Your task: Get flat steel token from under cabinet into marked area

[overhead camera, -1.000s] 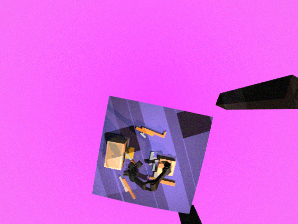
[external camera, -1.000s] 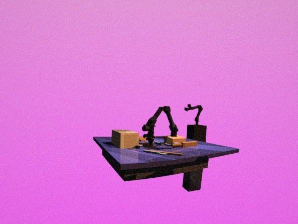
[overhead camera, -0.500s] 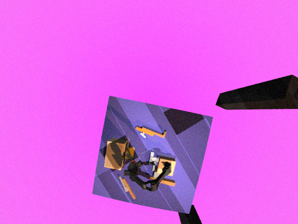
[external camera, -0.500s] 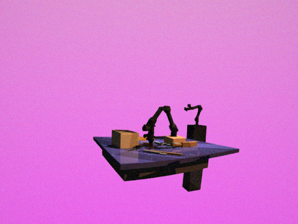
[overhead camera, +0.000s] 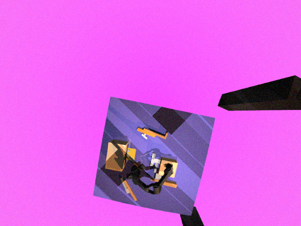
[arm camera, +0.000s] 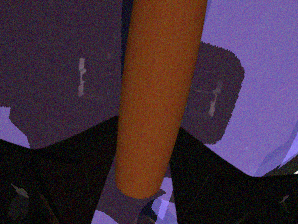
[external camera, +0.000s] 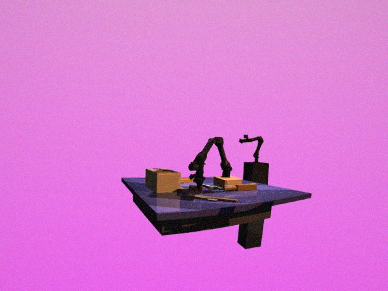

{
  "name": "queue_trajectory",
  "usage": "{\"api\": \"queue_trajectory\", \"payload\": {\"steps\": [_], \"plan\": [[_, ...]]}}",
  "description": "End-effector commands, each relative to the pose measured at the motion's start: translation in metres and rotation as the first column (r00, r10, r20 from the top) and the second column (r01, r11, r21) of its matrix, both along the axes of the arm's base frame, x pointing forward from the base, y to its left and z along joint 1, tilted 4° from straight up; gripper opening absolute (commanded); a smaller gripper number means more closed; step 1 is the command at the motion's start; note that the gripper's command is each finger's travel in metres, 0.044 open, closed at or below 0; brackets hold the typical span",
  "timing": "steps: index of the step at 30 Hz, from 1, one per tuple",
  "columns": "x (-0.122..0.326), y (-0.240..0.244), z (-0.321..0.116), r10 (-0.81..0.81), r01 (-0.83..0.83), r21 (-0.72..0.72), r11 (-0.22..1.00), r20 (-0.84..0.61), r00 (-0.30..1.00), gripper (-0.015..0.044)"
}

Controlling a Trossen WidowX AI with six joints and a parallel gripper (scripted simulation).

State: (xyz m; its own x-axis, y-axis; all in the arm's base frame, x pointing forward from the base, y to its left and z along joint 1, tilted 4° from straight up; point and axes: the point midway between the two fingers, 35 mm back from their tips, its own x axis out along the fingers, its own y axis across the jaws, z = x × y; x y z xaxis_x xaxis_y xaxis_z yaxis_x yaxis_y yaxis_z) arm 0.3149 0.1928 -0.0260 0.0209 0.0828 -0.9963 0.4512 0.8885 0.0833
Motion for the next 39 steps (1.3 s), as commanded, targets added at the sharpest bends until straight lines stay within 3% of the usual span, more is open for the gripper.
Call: {"api": "queue_trajectory", "payload": {"steps": [1,39], "plan": [[-0.009,0.004,-0.001,0.002,-0.002,-0.007,1.000,-0.001,1.000,0.0000],[-0.066,0.040,0.000,0.002,-0.002,-0.004,1.000,-0.006,1.000,0.0000]]}}
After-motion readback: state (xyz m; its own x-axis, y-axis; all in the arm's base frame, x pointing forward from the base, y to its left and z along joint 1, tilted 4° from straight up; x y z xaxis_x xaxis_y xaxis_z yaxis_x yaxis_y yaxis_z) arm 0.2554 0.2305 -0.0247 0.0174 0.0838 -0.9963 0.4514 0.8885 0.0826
